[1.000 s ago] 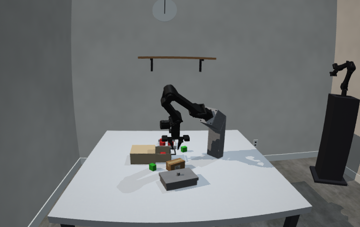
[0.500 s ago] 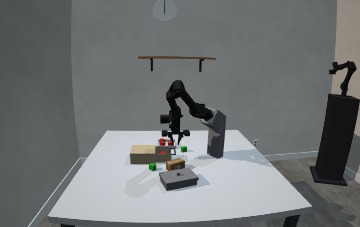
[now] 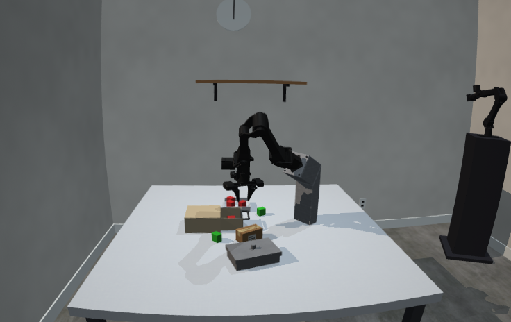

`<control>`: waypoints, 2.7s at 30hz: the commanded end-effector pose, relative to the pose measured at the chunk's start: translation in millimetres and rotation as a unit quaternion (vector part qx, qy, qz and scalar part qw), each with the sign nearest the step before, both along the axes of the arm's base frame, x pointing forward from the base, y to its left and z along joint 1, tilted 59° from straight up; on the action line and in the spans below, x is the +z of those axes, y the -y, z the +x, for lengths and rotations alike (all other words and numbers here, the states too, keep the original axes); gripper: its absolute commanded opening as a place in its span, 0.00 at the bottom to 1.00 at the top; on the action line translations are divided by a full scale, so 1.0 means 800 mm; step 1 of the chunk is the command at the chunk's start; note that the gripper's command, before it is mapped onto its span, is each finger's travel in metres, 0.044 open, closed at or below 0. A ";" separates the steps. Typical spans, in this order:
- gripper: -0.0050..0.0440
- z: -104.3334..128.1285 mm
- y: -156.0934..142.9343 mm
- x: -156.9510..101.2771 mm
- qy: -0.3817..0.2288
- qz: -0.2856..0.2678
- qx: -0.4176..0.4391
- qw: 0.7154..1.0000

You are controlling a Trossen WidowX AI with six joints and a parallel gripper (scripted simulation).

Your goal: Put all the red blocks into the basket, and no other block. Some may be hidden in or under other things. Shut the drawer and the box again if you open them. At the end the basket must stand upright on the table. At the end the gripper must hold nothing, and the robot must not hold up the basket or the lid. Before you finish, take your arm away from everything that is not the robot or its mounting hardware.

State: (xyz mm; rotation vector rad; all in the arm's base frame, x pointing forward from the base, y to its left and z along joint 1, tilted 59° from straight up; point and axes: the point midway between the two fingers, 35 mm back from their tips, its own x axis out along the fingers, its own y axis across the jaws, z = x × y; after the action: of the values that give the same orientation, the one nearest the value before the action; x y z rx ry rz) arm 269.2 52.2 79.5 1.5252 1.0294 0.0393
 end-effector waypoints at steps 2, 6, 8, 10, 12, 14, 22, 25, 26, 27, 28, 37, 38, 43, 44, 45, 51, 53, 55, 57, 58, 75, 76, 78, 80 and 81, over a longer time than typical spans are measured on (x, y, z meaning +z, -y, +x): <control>0.60 0.007 0.001 0.010 0.049 -0.048 0.045 0.997; 0.60 0.017 0.002 0.022 0.130 -0.128 0.113 0.977; 0.60 0.025 0.003 0.032 0.169 -0.167 0.146 0.960; 0.60 0.027 0.004 0.034 0.208 -0.205 0.179 0.940; 0.60 0.034 0.004 0.044 0.245 -0.242 0.211 0.915; 0.60 0.036 0.005 0.047 0.282 -0.278 0.242 0.886; 0.60 0.046 0.006 0.059 0.377 -0.371 0.321 0.785; 0.60 0.051 0.001 0.055 0.377 -0.371 0.321 0.785; 0.60 0.056 -0.005 0.050 0.377 -0.371 0.321 0.785; 0.60 0.061 -0.010 0.046 0.377 -0.371 0.321 0.785; 0.60 0.066 -0.015 0.042 0.377 -0.371 0.321 0.785; 0.60 0.101 -0.050 0.012 0.377 -0.371 0.321 0.785; 0.60 0.106 -0.055 0.007 0.377 -0.371 0.321 0.785; 0.60 0.111 -0.060 0.004 0.377 -0.371 0.321 0.785; 0.60 0.113 -0.062 0.002 0.377 -0.371 0.321 0.785; 0.60 0.115 -0.064 0.000 0.377 -0.371 0.321 0.785; 0.60 0.125 -0.074 -0.008 0.377 -0.371 0.321 0.785; 0.60 0.127 -0.076 -0.010 0.377 -0.371 0.321 0.785; 0.60 0.131 -0.080 -0.014 0.377 -0.371 0.321 0.785; 0.60 0.133 -0.083 -0.016 0.377 -0.371 0.321 0.785; 0.60 0.133 -0.083 -0.016 0.377 -0.371 0.321 0.785; 0.10 0.133 -0.083 -0.016 0.377 -0.371 0.321 0.785; 0.10 0.133 -0.083 -0.016 0.377 -0.371 0.321 0.785; 0.10 0.129 -0.079 -0.012 0.377 -0.371 0.321 0.785; 0.10 0.125 -0.075 -0.009 0.377 -0.371 0.321 0.785; 0.10 0.123 -0.073 -0.007 0.377 -0.371 0.321 0.785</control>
State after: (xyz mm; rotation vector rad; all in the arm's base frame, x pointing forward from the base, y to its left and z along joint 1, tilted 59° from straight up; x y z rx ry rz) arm 371.3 114.6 67.5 0.3004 0.7172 0.6021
